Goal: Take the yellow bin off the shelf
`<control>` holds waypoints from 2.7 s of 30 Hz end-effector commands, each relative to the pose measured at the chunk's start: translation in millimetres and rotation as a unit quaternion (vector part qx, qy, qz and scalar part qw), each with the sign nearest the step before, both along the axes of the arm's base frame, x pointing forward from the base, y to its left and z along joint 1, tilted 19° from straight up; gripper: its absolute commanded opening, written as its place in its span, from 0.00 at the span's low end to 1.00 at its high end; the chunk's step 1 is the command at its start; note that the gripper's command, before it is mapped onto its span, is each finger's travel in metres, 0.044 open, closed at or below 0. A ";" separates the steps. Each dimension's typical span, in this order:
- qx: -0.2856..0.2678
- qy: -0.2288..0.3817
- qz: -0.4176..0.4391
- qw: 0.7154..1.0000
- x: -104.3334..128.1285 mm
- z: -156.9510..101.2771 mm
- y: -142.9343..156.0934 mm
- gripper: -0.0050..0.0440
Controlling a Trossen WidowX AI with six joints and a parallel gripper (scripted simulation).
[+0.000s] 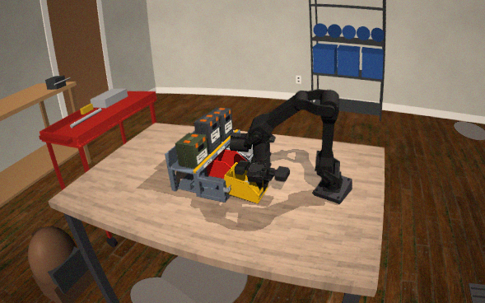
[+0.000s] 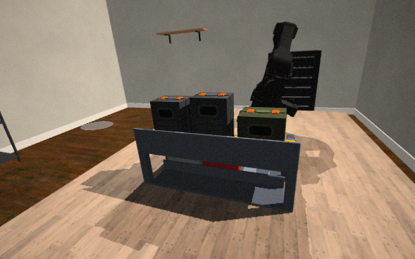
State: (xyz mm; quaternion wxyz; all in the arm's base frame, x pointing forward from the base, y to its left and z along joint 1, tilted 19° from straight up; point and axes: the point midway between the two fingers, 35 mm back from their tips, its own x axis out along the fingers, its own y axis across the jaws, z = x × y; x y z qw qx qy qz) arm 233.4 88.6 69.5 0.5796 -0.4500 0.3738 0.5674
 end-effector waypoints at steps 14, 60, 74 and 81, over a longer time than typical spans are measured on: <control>0.001 -0.005 -0.001 1.000 1.9 1.9 0.4 0.10; 0.001 -0.007 0.000 1.000 2.3 3.3 0.4 0.41; 0.001 -0.007 0.000 1.000 2.3 3.3 0.4 0.41; 0.001 -0.007 0.000 1.000 2.3 3.3 0.4 0.41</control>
